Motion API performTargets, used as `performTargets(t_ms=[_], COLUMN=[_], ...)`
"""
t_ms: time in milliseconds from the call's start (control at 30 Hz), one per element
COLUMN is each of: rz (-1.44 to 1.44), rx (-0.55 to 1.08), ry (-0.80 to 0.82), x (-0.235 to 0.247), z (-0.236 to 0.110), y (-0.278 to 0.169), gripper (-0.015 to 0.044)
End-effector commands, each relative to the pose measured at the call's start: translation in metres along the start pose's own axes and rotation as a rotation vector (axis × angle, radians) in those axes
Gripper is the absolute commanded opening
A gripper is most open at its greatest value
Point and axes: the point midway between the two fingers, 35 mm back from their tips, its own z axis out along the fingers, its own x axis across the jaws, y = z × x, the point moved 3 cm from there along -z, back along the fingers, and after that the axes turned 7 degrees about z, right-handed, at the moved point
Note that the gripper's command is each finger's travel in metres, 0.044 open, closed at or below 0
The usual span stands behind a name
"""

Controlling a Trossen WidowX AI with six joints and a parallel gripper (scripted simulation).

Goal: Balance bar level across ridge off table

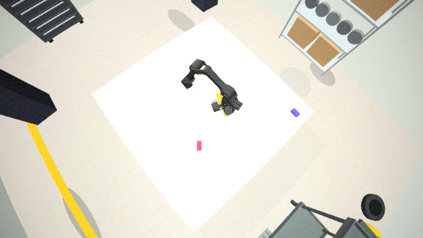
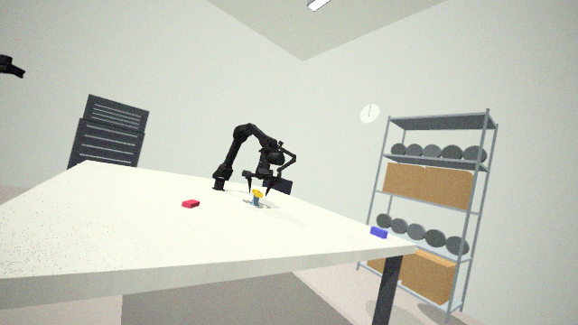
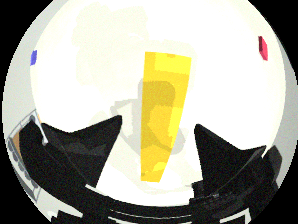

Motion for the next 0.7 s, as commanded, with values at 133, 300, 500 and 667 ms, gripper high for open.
performTargets(t_ms=[133, 300, 500, 667], rz=[0.0, 0.0, 0.0, 0.0], rx=[0.0, 0.0, 0.0, 0.0], ry=[-0.001, 0.0, 0.0, 0.0], x=[0.002, 0.003, 0.0, 0.0], z=[-0.016, -0.073, -0.1, -0.1], y=[0.002, 0.003, 0.0, 0.0], gripper=[0.044, 0.044, 0.044, 0.044])
